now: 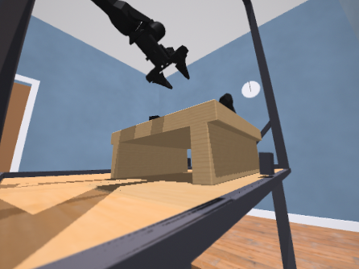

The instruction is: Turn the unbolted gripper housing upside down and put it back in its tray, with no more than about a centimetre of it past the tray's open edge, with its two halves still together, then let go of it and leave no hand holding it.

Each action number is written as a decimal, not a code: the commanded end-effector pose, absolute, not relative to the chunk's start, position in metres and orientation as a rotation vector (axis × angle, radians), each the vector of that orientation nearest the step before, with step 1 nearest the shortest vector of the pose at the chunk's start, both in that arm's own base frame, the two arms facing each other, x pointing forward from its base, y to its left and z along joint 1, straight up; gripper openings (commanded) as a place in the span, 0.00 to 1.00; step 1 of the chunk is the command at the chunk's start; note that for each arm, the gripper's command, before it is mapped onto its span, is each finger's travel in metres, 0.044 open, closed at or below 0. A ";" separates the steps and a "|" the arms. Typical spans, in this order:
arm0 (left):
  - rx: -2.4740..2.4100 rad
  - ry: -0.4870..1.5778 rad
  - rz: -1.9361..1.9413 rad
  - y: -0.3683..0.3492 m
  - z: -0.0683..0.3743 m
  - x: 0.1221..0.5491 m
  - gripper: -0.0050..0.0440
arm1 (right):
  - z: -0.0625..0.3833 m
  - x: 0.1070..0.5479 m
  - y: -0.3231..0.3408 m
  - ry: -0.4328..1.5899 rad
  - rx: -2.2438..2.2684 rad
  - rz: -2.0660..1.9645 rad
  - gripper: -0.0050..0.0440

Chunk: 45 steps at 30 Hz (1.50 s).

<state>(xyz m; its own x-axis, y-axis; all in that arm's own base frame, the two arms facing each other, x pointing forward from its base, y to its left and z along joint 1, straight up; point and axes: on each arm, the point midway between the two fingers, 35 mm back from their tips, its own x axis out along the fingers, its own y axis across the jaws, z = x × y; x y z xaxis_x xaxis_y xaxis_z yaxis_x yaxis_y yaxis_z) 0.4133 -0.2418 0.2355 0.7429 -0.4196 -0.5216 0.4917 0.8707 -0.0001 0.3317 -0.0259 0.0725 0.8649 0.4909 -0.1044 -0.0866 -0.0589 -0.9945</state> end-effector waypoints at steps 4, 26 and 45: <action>0.130 0.504 -0.499 -0.241 0.250 0.413 1.00 | 0.075 0.335 -0.024 -0.332 -1.570 0.477 0.10; 0.130 0.504 -0.499 -0.241 0.250 0.413 1.00 | 0.075 0.342 -0.024 -0.334 -1.573 0.476 0.10; 0.130 0.504 -0.499 -0.241 0.250 0.413 1.00 | 0.076 0.348 -0.024 -0.336 -1.575 0.476 0.10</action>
<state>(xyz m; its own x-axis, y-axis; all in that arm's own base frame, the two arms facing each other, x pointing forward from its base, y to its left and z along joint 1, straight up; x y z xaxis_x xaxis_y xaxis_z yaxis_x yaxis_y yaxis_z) 0.4133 -0.2418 0.2355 0.7429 -0.4196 -0.5216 0.4917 0.8707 -0.0001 0.3447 -0.0225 0.0718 0.8640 0.4928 -0.1036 -0.0843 -0.0613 -0.9946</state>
